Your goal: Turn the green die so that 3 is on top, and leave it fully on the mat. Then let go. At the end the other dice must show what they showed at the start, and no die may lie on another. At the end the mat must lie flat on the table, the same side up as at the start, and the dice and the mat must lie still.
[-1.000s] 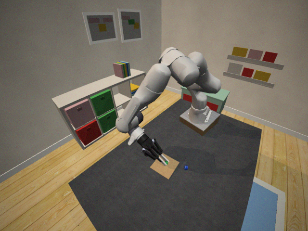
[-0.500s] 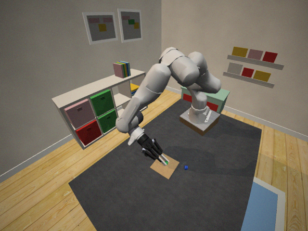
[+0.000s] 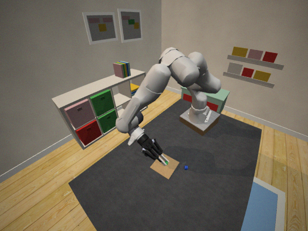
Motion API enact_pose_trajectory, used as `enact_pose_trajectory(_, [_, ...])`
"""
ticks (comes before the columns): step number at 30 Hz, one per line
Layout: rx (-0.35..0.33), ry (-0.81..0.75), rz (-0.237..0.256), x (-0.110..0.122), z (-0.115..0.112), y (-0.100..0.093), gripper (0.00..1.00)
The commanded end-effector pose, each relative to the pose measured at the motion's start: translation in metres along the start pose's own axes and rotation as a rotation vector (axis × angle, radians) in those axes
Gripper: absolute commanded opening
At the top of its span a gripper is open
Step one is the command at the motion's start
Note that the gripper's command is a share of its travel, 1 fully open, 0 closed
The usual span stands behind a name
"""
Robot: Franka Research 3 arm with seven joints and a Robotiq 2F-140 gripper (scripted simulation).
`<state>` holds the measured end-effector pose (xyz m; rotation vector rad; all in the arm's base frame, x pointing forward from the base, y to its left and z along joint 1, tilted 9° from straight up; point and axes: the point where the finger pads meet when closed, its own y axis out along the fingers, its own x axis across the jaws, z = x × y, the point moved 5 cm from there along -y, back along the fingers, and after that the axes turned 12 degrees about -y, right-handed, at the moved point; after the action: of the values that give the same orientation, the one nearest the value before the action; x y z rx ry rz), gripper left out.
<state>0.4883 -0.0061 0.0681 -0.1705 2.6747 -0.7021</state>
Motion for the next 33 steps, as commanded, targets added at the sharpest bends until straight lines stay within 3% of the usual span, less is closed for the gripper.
enact_pose_trajectory(1, [0.001, -0.006, 0.003, -0.0003, 0.0024, 0.0009, 0.09])
enact_pose_trajectory(33, [0.001, -0.006, 0.003, 0.0011, 0.0091, 0.0046, 0.09])
